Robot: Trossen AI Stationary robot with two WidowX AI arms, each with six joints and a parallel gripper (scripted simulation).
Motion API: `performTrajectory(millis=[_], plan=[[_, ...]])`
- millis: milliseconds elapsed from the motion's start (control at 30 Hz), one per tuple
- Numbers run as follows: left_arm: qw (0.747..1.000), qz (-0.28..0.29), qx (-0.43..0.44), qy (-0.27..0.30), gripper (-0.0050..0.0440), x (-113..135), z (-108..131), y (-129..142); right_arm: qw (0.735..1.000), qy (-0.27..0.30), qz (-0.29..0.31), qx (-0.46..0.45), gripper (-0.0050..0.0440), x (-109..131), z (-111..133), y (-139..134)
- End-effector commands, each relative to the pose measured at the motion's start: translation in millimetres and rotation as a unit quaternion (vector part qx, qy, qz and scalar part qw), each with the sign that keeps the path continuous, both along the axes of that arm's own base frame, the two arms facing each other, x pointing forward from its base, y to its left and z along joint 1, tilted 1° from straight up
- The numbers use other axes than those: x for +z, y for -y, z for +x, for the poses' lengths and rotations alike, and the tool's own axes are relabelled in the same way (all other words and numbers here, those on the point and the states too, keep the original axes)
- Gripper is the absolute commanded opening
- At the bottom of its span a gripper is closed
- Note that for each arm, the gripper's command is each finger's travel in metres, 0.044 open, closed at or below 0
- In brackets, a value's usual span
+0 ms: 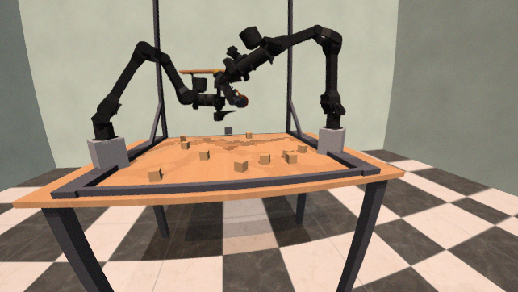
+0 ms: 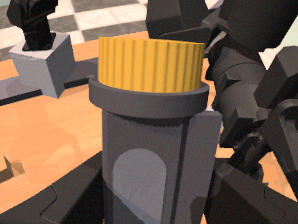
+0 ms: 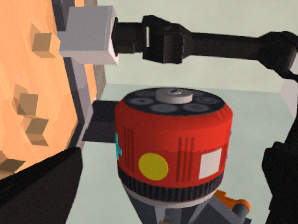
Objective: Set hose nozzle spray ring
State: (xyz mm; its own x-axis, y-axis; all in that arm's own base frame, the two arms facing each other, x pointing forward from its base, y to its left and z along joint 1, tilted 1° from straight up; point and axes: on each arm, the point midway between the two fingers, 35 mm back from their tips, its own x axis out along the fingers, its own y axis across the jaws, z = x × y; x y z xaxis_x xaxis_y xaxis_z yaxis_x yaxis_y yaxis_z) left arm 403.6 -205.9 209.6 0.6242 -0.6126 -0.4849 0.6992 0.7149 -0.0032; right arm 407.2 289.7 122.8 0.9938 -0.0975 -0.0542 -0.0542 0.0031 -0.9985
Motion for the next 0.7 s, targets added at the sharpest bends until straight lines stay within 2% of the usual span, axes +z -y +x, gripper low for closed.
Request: performTrajectory(millis=[0,500,667], plan=[[1.0,-0.009,0.001,0.02,0.017,18,2,1,1.0,0.004,0.004,0.0,0.0406,5,11,-1],[1.0,-0.009,0.001,0.02,0.017,18,2,1,1.0,0.003,0.003,0.0,0.0406,4,32,2],[1.0,-0.009,0.001,0.02,0.017,18,2,1,1.0,0.003,0.003,0.0,0.0406,4,32,2]])
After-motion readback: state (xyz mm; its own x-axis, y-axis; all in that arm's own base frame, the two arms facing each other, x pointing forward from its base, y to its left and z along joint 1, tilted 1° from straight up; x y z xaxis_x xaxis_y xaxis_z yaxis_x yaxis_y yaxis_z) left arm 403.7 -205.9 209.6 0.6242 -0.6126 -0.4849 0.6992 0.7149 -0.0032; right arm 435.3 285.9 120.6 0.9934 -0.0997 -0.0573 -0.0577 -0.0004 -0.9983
